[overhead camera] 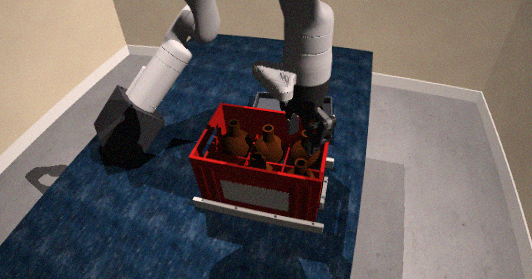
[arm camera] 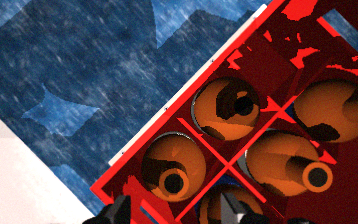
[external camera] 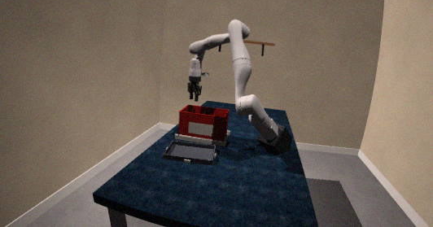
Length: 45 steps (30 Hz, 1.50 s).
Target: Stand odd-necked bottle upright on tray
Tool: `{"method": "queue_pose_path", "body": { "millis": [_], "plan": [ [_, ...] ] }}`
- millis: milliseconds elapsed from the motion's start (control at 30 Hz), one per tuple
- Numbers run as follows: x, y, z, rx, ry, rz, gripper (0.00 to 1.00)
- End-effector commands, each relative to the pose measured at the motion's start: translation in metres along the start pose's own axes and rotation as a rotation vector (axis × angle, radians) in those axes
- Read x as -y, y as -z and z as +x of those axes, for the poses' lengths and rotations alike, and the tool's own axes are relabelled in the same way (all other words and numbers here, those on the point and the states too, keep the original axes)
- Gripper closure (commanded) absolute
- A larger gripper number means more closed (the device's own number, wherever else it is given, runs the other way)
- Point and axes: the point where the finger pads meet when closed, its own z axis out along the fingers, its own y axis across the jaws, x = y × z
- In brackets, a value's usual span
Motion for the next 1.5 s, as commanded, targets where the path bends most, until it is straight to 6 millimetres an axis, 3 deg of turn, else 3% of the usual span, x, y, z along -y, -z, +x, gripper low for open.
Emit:
{"method": "queue_pose_path", "body": {
  "millis": [0,267,300,1467],
  "plan": [
    [0.0014,0.0057,0.0008,-0.001,-0.002,0.007,0.36],
    [0.0014,0.0093,0.0008,-0.001,-0.002,0.007,0.36],
    [0.0014,0.0093,0.0008,-0.001,-0.002,0.007,1.0],
    [-0.003,0.0099,-0.0047,0.0,-0.001,0.008,1.0]
  ]
}}
